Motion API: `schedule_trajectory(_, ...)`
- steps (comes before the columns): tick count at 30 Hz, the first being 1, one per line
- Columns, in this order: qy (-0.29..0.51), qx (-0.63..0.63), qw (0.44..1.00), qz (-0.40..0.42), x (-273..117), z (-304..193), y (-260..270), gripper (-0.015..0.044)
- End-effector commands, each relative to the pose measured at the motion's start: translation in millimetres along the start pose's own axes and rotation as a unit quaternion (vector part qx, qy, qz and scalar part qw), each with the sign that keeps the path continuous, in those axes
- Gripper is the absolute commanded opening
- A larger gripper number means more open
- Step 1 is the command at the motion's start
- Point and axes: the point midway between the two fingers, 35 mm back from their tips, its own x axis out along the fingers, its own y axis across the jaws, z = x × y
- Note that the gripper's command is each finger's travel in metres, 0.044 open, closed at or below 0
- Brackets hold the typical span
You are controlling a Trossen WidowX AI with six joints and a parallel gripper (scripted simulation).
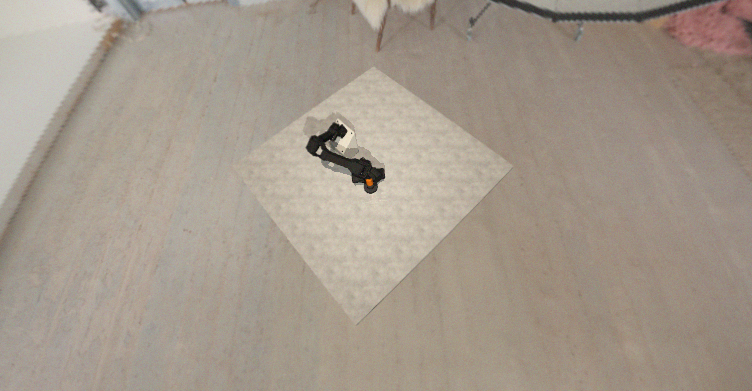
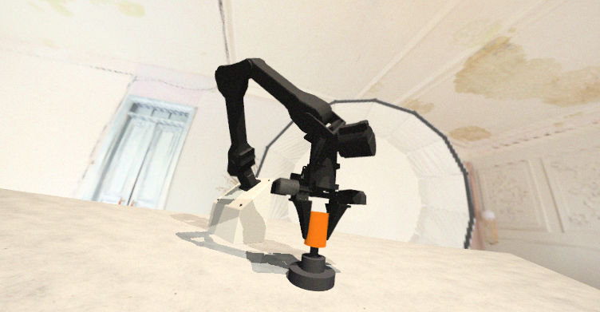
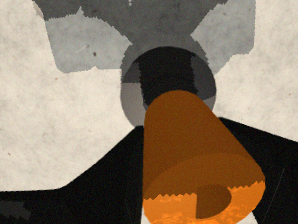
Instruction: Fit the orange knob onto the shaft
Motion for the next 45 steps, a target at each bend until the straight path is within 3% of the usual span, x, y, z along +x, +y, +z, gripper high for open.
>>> schedule_trajectory(1,0.000,-0.036,0.999,0.000,1.7,0.4,0.1,0.0000)
schedule_trajectory(33,0.000,-0.036,0.999,0.000,-1.1,0.0,-0.2,0.0000)
schedule_trajectory(45,0.000,-0.140,0.990,0.001,2.1,0.8,-0.1,0.0000)
